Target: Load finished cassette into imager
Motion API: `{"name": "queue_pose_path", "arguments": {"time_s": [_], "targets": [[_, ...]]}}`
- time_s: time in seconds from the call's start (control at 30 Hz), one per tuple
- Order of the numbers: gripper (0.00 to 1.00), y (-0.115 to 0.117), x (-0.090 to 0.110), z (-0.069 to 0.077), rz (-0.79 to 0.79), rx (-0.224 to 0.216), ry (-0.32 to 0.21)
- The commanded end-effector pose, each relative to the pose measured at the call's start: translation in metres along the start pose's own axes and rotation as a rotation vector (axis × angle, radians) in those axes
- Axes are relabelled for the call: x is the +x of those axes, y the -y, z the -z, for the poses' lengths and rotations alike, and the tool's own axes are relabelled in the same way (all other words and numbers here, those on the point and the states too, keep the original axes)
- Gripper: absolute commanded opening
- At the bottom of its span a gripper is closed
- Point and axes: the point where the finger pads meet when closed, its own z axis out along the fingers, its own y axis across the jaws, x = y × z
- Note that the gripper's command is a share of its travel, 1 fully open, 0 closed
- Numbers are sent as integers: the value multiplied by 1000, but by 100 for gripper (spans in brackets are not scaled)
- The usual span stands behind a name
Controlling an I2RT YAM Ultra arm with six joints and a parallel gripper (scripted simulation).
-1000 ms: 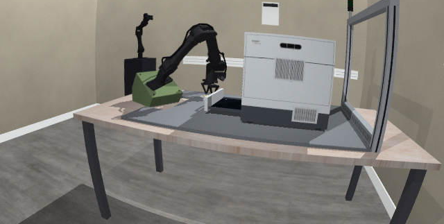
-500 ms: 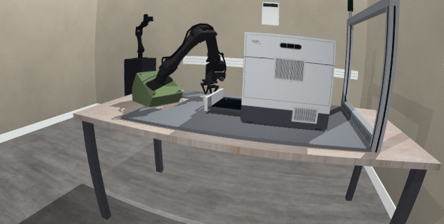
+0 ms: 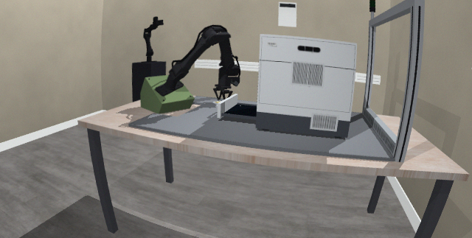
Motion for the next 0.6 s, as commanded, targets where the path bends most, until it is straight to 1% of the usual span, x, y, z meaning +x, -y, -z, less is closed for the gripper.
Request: {"name": "queue_pose_path", "arguments": {"time_s": [0.0,0.13,0.27,0.43,0.57], "targets": [[100,0,-15,7,-14,-13,43],[100,-4,-6,-1,6,-11,18],[100,-4,4,-8,15,-7,-6],[100,-6,4,-8,20,-8,-2],[100,-5,5,-11,16,-8,-6]]}}
